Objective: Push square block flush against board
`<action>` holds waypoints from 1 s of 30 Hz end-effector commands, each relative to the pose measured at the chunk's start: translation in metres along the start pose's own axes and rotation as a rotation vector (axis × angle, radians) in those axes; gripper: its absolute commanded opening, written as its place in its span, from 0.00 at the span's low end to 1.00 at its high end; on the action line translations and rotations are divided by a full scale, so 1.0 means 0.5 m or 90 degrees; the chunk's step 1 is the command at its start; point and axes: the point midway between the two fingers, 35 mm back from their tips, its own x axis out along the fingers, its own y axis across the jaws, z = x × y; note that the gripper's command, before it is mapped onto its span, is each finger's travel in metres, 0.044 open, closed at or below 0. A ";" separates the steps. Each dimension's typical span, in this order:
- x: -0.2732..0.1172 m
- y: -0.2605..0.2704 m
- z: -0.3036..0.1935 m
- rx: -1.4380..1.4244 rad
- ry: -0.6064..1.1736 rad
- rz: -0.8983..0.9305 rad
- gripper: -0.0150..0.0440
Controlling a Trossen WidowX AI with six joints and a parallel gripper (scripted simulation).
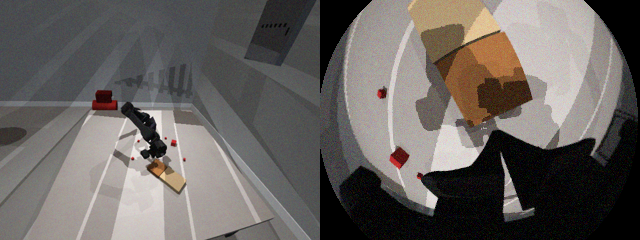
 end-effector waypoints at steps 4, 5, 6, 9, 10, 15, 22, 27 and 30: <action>0.002 -0.038 -0.025 -0.141 0.005 -0.003 0.25; 0.002 -0.042 -0.027 -0.159 0.005 -0.003 0.25; 0.002 -0.045 -0.029 -0.170 0.005 -0.003 0.25; 0.002 -0.046 -0.030 -0.173 0.005 -0.003 0.25; 0.002 -0.046 -0.030 -0.173 0.005 -0.003 0.25; 0.106 -0.047 -0.031 -0.173 0.006 -0.005 0.25; 0.112 -0.047 -0.028 -0.173 0.006 -0.005 0.25; 0.112 -0.045 -0.014 -0.173 0.006 -0.005 0.25; 0.111 -0.043 -0.005 -0.173 0.006 -0.005 0.25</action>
